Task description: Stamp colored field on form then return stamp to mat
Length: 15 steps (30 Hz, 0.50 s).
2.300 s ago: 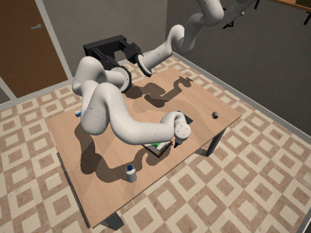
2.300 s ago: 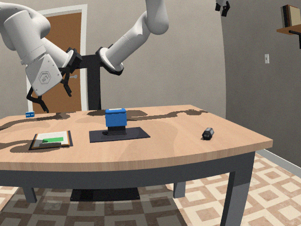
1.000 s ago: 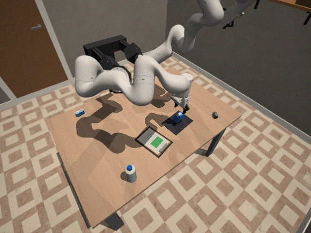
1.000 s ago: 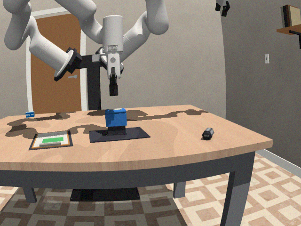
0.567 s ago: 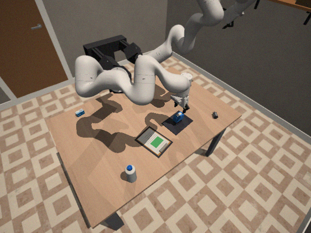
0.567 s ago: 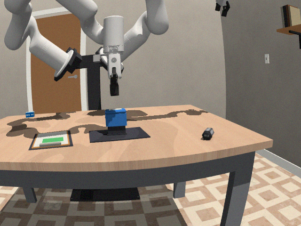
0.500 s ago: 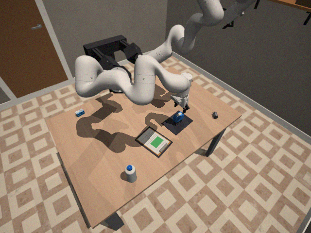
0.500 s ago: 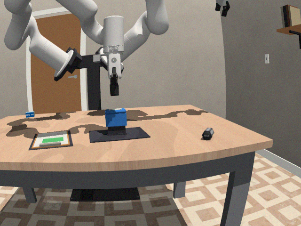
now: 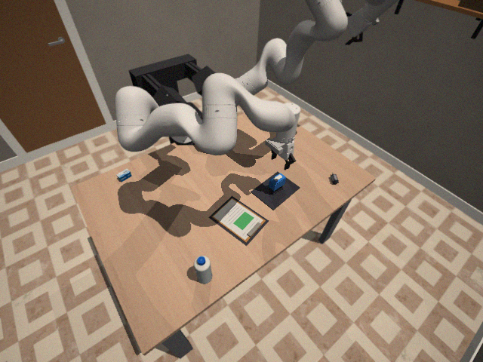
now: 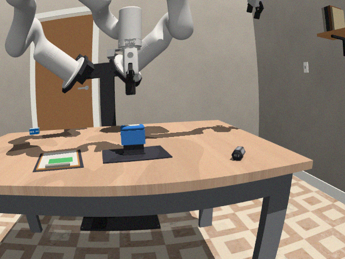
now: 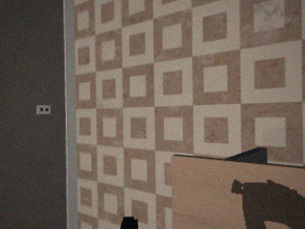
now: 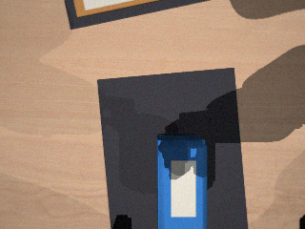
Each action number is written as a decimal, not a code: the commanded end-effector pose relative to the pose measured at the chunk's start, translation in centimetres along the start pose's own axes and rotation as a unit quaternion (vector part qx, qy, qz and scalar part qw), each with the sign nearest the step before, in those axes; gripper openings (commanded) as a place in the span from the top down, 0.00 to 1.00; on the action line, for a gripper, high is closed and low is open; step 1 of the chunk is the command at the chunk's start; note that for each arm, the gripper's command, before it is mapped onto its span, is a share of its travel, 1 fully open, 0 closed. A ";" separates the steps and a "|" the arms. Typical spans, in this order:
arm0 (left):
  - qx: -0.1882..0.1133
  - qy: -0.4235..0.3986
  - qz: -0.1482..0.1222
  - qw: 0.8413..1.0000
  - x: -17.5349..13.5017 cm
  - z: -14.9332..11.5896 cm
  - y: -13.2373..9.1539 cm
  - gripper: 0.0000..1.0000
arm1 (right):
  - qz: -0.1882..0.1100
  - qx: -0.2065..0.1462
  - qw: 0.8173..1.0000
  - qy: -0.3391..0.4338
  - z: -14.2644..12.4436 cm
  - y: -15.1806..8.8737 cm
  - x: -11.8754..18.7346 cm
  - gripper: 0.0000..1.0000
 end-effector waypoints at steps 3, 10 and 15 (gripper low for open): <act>0.001 0.000 0.000 1.000 0.0 0.0 -0.1 0.00 | 0.000 -0.001 1.000 0.018 0.6 -0.2 -0.4 0.00; 0.001 0.000 0.000 1.000 0.0 0.0 -0.1 0.00 | -0.001 -0.003 0.987 0.160 5.8 -0.4 -2.5 0.00; 0.001 0.000 0.000 1.000 0.0 0.0 -0.1 0.00 | -0.001 -0.003 0.971 0.237 8.7 -0.4 -3.4 0.00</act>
Point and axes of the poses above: on each arm, the point where the finger pads meet when closed, its own y axis out along the fingers, its own x axis across the jaws, z = x × y, the point moved 5 cm from there along -y, back along the fingers, and after that the axes turned 11 degrees about -y, right-handed, at the moved point
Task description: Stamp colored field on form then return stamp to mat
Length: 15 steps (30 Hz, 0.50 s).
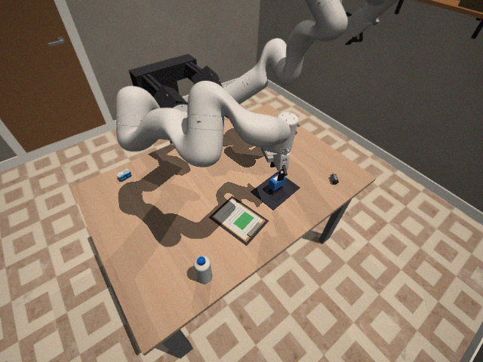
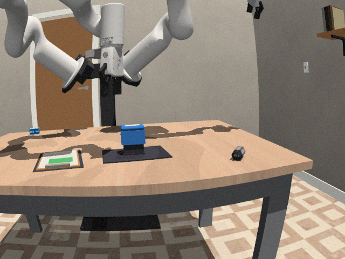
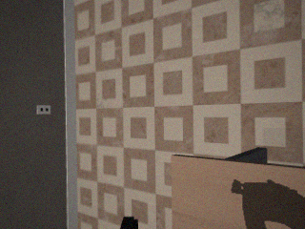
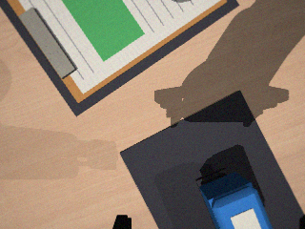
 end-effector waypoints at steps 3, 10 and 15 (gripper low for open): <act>0.001 0.000 0.000 1.000 0.0 0.0 -0.1 0.00 | 0.004 -0.007 0.994 0.113 3.5 -0.2 -2.6 0.00; 0.001 0.000 0.000 1.000 0.0 0.0 -0.1 0.00 | 0.003 -0.007 0.974 0.228 7.3 -0.2 -4.9 0.00; 0.001 0.000 0.000 1.000 0.0 0.0 -0.1 0.00 | 0.003 -0.007 0.947 0.321 10.6 -0.1 -6.5 0.00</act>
Point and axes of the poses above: on each arm, the point where the finger pads meet when closed, its own y axis out along the fingers, its own x axis across the jaws, z = x × y, the point moved 5 cm from there along -y, back along the fingers, and after that the axes turned 11 degrees about -y, right-handed, at the moved point
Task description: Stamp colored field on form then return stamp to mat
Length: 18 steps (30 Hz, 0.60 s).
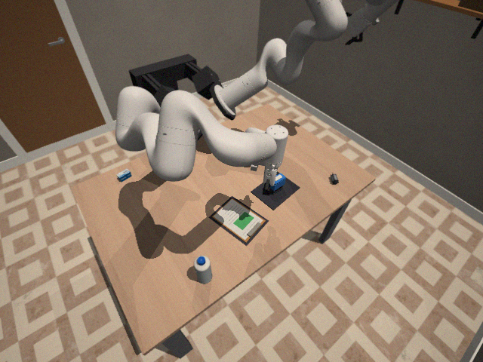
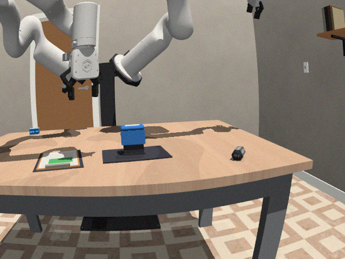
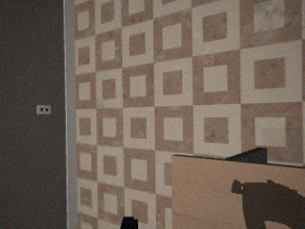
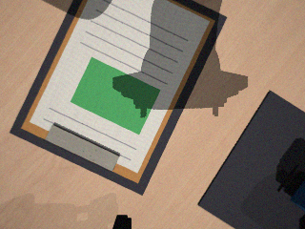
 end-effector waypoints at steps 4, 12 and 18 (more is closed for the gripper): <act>0.001 0.000 0.000 1.000 0.0 0.0 -0.1 0.00 | 0.003 -0.007 0.993 0.118 2.6 0.0 -3.6 0.00; 0.001 0.000 0.000 1.000 0.0 0.0 -0.1 0.00 | 0.004 -0.007 0.975 0.220 5.2 0.0 -6.4 0.00; 0.001 0.000 0.000 1.000 0.0 0.0 -0.1 0.00 | 0.004 -0.007 0.975 0.221 5.2 0.0 -6.4 0.00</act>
Point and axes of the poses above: on each arm, the point where the finger pads meet when closed, its own y axis out along the fingers, its own x axis across the jaws, z = x × y, the point moved 5 cm from there along -y, back along the fingers, and after that the axes turned 11 degrees about -y, right-handed, at the moved point
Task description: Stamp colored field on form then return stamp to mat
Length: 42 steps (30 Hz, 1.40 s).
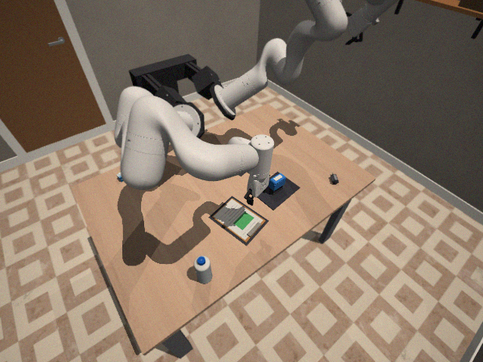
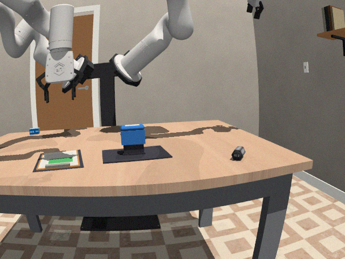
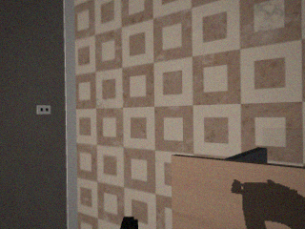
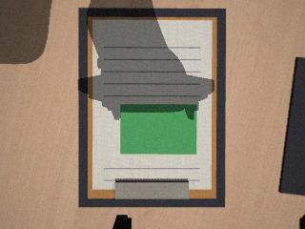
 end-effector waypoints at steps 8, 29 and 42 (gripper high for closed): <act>0.001 0.000 0.000 1.000 0.0 0.0 -0.1 0.00 | 0.000 -0.001 1.000 0.001 0.0 0.4 -0.1 0.00; 0.001 0.000 0.000 1.000 0.0 0.0 -0.1 0.00 | 0.000 -0.001 1.000 0.001 0.0 0.5 -0.1 0.00; 0.001 0.000 0.000 1.000 0.0 0.0 -0.1 0.00 | 0.000 -0.001 1.000 0.001 0.0 0.5 -0.1 0.00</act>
Point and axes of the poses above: on each arm, the point where the finger pads meet when closed, its own y axis out along the fingers, its own x axis across the jaws, z = x × y, the point moved 5 cm from there along -y, back along the fingers, and after that the axes turned 11 degrees about -y, right-handed, at the moved point
